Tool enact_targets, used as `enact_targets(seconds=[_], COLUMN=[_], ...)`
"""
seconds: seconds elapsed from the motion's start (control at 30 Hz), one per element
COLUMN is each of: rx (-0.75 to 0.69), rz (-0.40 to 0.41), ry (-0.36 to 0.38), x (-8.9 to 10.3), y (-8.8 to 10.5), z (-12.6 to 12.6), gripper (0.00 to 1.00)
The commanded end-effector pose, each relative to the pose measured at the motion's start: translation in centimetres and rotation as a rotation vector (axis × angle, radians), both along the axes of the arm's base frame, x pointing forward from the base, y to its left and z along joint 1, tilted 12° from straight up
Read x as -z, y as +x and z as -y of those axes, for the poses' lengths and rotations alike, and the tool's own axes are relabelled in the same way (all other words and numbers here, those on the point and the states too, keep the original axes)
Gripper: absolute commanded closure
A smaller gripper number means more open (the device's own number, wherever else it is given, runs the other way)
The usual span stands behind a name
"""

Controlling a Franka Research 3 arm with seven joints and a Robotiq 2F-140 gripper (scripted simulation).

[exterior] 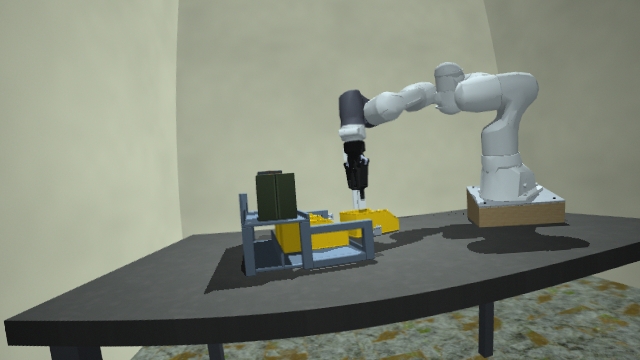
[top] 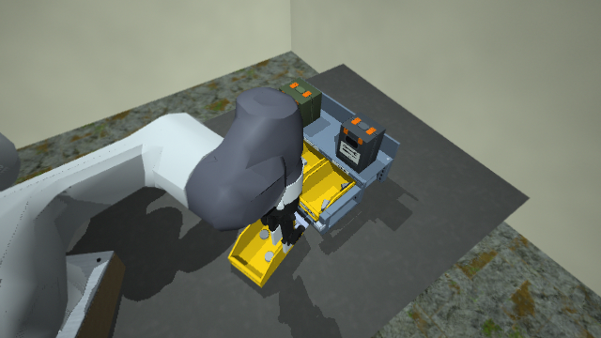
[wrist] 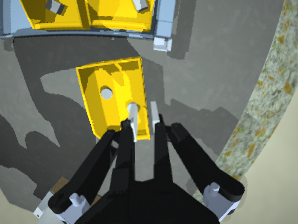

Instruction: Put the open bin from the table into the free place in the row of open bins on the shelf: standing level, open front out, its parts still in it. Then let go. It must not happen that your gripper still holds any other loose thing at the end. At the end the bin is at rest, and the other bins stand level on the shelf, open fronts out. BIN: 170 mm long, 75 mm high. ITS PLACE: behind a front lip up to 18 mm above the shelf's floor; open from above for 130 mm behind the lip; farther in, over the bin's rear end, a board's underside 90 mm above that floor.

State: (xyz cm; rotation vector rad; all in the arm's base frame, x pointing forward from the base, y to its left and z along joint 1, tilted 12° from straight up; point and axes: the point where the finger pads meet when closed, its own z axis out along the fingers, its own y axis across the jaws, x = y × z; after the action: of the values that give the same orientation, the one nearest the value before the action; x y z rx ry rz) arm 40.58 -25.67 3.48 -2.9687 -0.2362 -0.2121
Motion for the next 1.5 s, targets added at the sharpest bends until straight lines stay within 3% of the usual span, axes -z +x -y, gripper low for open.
enact_targets(seconds=[0.0,0.83,1.47], rx=[0.004,0.004,0.004], rz=[0.003,0.003,0.003], ry=[0.0,0.0,0.0], x=[0.4,3.2,3.5], y=[0.2,0.6,0.6], z=[-0.1,-0.6,-0.7], gripper=[0.85,0.85,0.85])
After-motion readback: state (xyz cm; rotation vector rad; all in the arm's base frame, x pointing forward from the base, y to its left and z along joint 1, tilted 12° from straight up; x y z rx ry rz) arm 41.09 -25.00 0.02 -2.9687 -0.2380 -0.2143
